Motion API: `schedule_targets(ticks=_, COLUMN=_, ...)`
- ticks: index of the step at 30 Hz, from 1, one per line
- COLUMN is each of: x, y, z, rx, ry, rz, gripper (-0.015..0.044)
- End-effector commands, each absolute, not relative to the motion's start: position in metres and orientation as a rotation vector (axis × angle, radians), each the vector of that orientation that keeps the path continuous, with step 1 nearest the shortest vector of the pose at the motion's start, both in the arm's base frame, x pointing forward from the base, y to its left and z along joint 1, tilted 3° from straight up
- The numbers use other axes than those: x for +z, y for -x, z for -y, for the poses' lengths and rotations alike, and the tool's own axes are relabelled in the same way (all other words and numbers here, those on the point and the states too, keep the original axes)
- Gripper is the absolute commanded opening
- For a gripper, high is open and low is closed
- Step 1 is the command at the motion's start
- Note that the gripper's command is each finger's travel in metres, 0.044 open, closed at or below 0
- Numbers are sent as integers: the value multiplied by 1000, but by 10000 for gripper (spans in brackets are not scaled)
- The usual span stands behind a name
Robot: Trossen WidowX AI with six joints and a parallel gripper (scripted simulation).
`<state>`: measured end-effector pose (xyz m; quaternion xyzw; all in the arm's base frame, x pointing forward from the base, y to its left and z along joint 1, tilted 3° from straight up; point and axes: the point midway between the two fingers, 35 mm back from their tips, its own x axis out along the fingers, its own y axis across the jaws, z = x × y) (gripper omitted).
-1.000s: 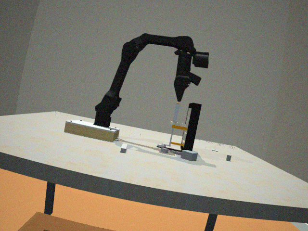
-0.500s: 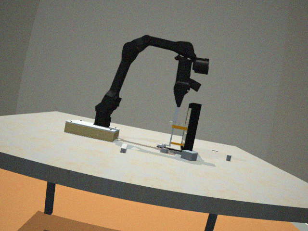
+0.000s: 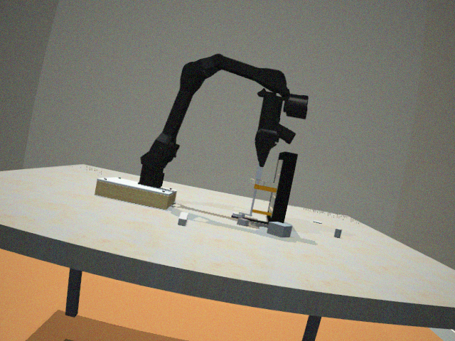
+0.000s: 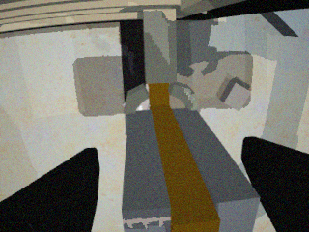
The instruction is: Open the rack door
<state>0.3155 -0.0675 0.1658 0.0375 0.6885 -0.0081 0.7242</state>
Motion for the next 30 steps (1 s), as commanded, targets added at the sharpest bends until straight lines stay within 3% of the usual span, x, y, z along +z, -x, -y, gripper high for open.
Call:
schedule_targets(ticks=1, x=158, y=-314, z=67, rx=-24, ry=-85, rz=-1532, gripper=288)
schedule_targets(ticks=2, x=158, y=-314, z=67, rx=-24, ry=-85, rz=-1533, gripper=288)
schedule_targets(ticks=9, x=158, y=-314, z=67, rx=-24, ry=-85, rz=-1533, gripper=104)
schedule_targets(ticks=22, x=158, y=-314, z=67, rx=-24, ry=-85, rz=-1533, gripper=17)
schedule_targets(ticks=30, x=158, y=-314, z=67, rx=-155, ry=-221, rz=-1529, gripper=16)
